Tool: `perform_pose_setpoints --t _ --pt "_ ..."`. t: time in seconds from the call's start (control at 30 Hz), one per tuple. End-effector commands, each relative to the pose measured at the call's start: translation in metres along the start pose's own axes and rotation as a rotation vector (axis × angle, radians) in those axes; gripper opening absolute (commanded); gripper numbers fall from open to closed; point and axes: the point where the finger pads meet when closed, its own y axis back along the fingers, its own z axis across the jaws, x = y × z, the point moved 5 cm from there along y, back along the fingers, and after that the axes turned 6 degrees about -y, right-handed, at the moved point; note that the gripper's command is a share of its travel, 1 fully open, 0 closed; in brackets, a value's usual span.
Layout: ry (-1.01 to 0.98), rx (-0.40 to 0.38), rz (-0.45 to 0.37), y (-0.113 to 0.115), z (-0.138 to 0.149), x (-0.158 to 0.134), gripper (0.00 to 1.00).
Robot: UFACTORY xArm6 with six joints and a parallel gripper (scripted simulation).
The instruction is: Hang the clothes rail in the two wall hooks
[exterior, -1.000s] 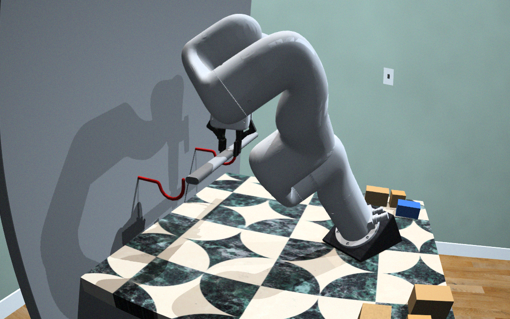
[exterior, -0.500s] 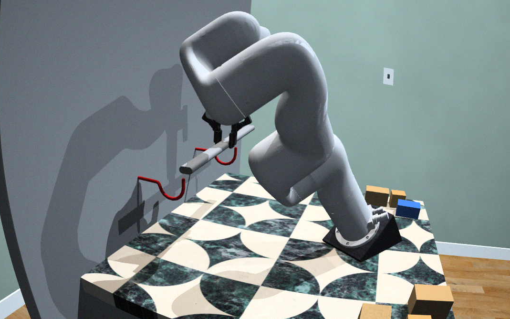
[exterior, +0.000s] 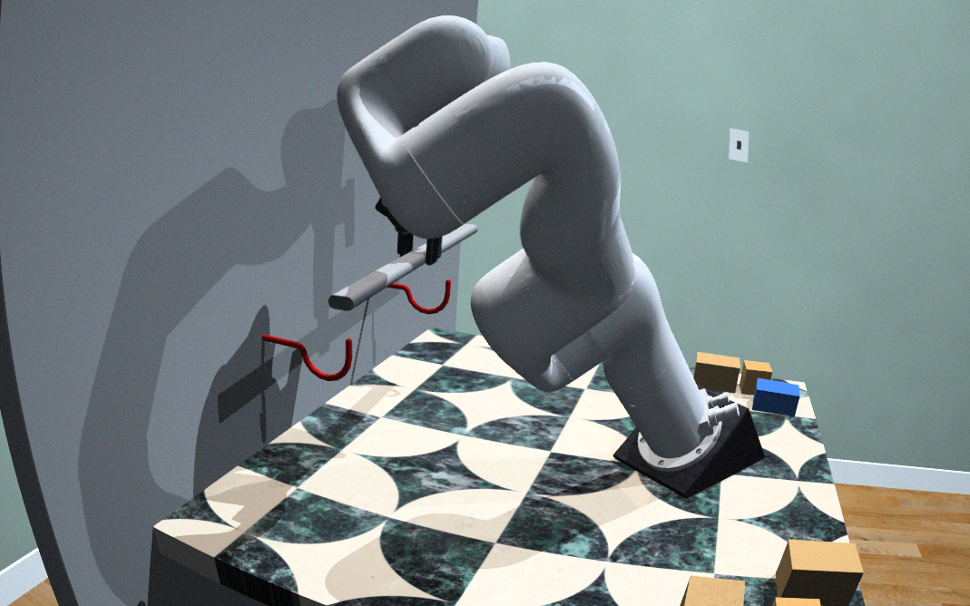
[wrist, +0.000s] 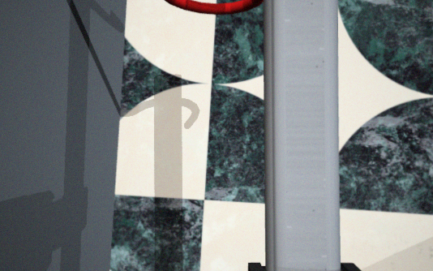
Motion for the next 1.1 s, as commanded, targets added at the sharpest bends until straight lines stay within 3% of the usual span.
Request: perform_pose_setpoints --t 0.0,1.07 --pt "0.001 0.001 0.002 0.006 -0.0026 -0.0022 0.0" --pt "-0.044 0.001 0.002 0.0079 -0.0033 -0.003 0.0"
